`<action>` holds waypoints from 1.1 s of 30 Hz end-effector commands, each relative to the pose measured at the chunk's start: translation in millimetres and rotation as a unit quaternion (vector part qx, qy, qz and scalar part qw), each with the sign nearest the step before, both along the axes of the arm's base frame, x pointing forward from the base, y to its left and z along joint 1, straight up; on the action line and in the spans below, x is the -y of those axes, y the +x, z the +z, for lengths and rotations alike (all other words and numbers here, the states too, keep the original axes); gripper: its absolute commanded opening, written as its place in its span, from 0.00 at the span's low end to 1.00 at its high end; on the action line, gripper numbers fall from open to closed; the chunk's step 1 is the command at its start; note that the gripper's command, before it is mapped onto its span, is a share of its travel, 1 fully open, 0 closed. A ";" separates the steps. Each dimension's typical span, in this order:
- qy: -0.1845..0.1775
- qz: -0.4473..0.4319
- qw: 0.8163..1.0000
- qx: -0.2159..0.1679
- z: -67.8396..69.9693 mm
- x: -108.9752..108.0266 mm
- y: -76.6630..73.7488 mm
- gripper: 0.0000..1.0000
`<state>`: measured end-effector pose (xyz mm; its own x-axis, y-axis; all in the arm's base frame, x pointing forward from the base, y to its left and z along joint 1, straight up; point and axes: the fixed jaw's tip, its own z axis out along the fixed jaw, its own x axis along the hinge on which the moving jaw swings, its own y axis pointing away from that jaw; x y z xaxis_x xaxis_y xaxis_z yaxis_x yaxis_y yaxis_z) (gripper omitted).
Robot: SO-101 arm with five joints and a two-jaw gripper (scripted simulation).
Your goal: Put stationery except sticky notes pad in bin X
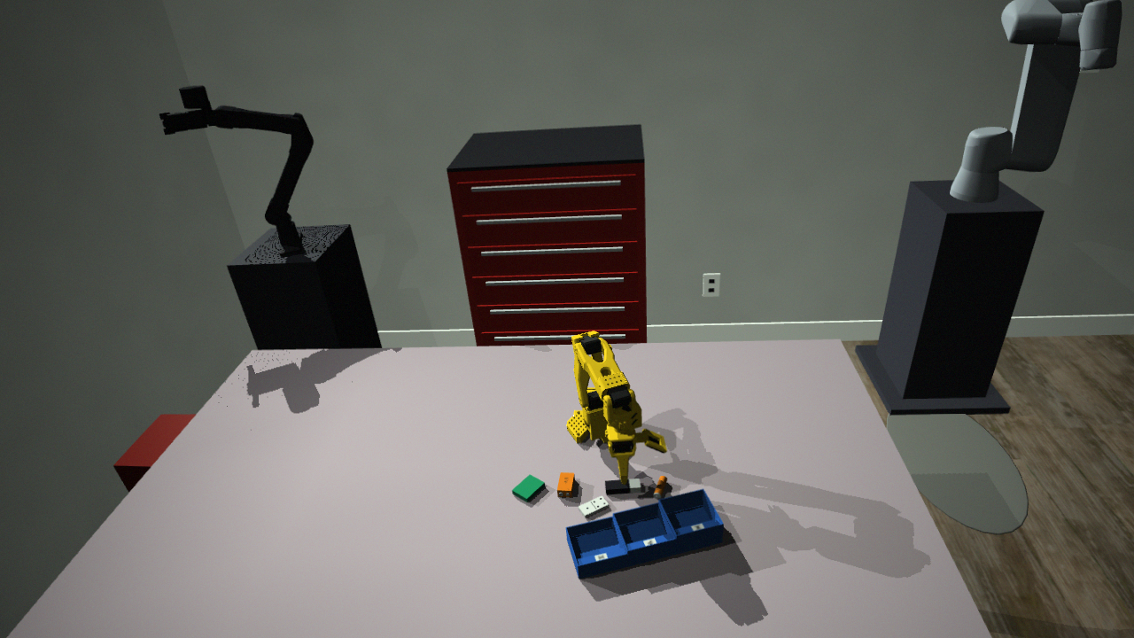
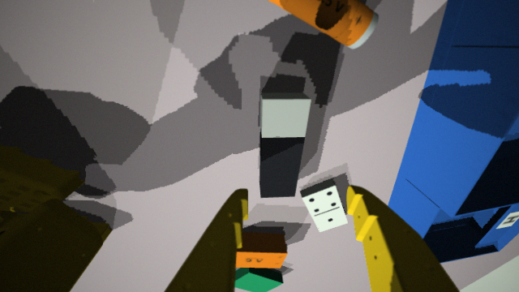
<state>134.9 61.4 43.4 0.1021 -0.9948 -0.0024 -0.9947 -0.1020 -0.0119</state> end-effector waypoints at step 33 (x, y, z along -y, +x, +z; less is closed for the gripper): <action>0.005 -0.002 1.000 0.011 -40.2 0.5 2.3 0.27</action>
